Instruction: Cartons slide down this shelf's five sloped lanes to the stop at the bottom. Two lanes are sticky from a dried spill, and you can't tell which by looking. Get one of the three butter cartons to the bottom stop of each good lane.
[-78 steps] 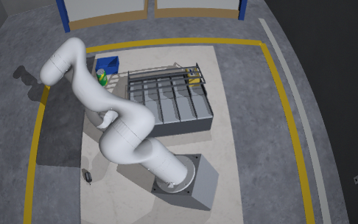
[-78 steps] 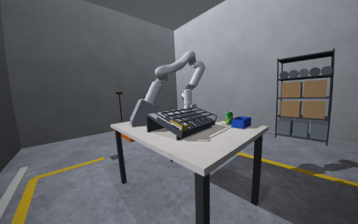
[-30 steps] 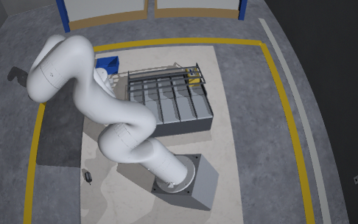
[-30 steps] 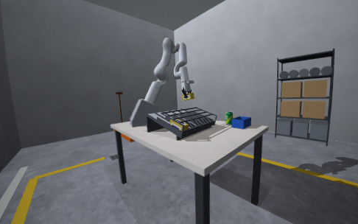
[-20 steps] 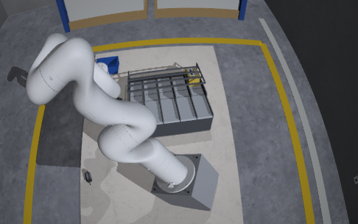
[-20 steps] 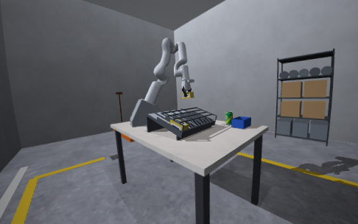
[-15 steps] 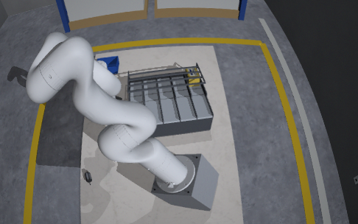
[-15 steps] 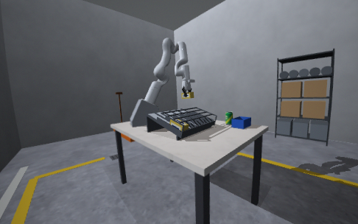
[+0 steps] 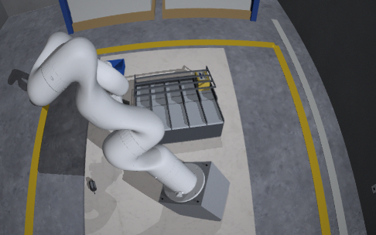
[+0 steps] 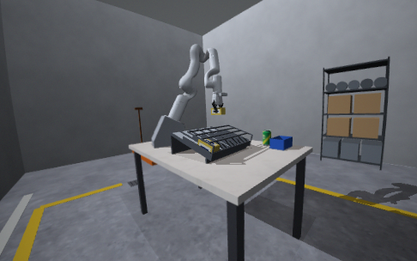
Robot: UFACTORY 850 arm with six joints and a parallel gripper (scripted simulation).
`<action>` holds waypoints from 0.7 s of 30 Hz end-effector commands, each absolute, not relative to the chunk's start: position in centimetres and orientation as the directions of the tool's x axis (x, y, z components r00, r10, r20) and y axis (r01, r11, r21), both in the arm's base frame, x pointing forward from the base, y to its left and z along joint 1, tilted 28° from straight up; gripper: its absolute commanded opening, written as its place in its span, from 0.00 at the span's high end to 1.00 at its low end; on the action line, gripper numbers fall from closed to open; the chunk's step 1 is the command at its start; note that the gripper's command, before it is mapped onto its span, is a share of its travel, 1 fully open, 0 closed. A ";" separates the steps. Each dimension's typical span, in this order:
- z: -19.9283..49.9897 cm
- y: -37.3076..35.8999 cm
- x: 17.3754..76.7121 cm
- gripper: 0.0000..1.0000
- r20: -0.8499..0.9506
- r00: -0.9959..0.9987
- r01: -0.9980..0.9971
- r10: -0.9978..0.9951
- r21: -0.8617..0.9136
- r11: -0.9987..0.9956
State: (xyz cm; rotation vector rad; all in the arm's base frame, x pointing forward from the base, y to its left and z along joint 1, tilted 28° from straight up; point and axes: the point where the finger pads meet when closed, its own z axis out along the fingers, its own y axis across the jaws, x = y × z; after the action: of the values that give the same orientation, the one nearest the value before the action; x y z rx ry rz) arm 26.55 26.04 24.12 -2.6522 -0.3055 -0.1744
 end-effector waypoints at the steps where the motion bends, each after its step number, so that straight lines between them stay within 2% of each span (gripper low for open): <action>1: 21.4 20.4 29.6 1.00 0.178 0.967 0.245 0.184 -0.437 -0.866; 21: 14.3 5.1 37.3 1.00 0.169 0.968 0.239 0.183 -0.425 -0.873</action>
State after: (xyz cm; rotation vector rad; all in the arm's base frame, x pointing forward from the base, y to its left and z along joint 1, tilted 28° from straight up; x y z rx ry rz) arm 34.30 9.60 16.68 -2.6915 -0.2894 -0.1576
